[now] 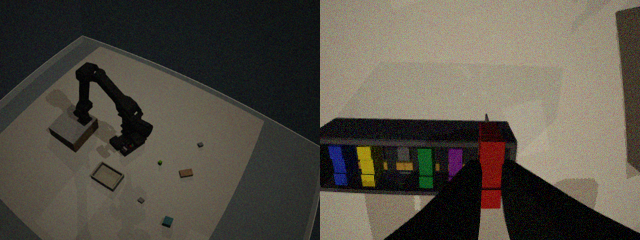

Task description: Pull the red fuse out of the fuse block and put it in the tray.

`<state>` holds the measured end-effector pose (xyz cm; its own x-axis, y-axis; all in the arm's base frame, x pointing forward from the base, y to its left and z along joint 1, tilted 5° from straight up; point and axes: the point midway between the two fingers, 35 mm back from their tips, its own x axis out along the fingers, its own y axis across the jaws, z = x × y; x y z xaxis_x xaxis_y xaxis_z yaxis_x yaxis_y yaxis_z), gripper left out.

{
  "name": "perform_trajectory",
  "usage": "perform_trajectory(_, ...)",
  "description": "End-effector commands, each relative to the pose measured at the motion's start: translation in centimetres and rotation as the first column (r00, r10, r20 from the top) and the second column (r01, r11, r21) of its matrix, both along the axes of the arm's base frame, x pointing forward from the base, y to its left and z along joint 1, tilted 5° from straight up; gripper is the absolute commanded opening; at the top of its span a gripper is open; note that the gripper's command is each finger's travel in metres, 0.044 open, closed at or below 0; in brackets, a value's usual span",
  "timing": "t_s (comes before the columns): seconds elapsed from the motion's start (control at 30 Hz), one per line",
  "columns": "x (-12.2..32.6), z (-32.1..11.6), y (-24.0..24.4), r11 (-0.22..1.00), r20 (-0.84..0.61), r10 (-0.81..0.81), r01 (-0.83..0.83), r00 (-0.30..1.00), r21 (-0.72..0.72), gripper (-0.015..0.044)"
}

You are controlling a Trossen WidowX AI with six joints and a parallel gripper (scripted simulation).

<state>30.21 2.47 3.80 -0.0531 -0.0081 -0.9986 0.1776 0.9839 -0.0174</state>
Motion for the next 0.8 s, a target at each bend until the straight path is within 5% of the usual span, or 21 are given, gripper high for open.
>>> perform_trajectory(0.0, 0.6, 0.2, -1.9, 1.0, 0.006, 0.0, 0.0, 1.0, -0.004, 0.0)
perform_trajectory(0.77, 0.3, 0.3, -15.0, 1.0, 0.003, 0.0, 0.0, 1.0, -0.016, 0.0)
